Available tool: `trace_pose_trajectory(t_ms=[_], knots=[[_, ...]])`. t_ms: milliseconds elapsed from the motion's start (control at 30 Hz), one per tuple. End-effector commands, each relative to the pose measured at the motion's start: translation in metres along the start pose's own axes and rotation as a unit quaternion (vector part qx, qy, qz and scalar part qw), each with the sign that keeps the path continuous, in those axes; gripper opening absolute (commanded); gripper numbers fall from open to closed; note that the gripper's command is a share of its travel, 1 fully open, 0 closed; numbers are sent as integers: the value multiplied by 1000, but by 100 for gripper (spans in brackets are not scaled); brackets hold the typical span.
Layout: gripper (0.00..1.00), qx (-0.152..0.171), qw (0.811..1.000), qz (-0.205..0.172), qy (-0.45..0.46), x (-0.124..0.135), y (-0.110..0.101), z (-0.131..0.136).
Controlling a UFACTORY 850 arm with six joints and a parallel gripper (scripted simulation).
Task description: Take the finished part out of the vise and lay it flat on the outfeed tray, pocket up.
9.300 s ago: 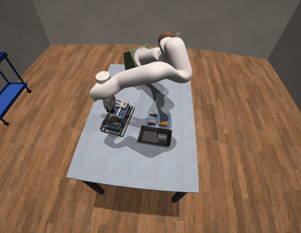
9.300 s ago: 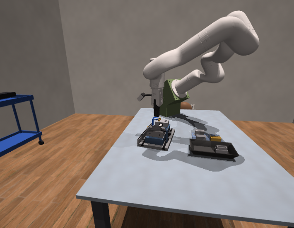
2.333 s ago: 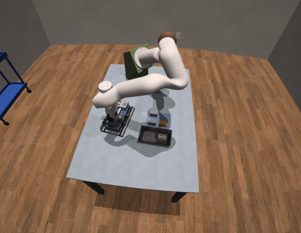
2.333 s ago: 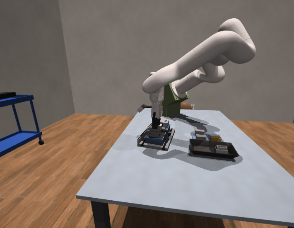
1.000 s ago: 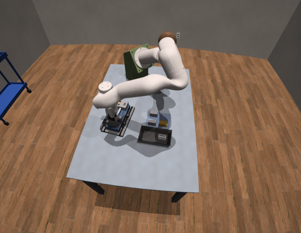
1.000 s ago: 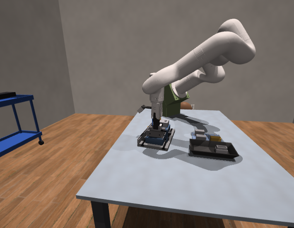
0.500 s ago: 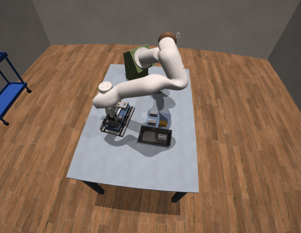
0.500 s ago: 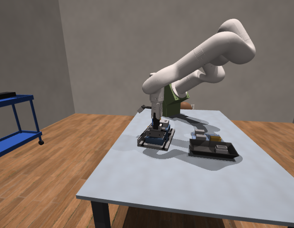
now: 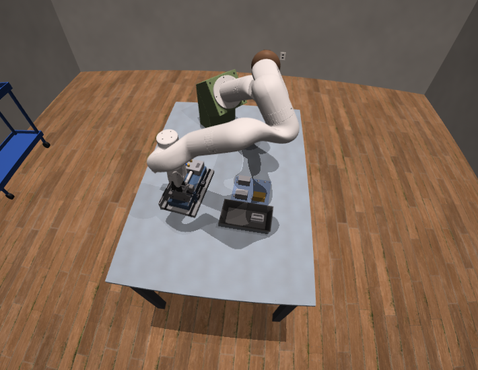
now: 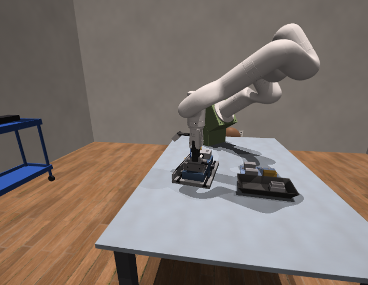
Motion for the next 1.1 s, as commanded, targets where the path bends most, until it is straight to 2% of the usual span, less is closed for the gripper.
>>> trace_pose_trajectory(t_ms=[0,733,1067], knots=[[0,-1,1000,0,0,0,-1,-1],[0,-1,1000,0,0,0,-6,-1],[0,-1,1000,0,0,0,-23,-1]])
Point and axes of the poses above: the point where the finger pads meet when closed, its own y axis out along the fingers, its own z axis across the jaws, x = y × z, the point moved 2 cm from there along -y, back along the fingers, and after that the axes turned 4 degrees about y, right-handed, at the moved point
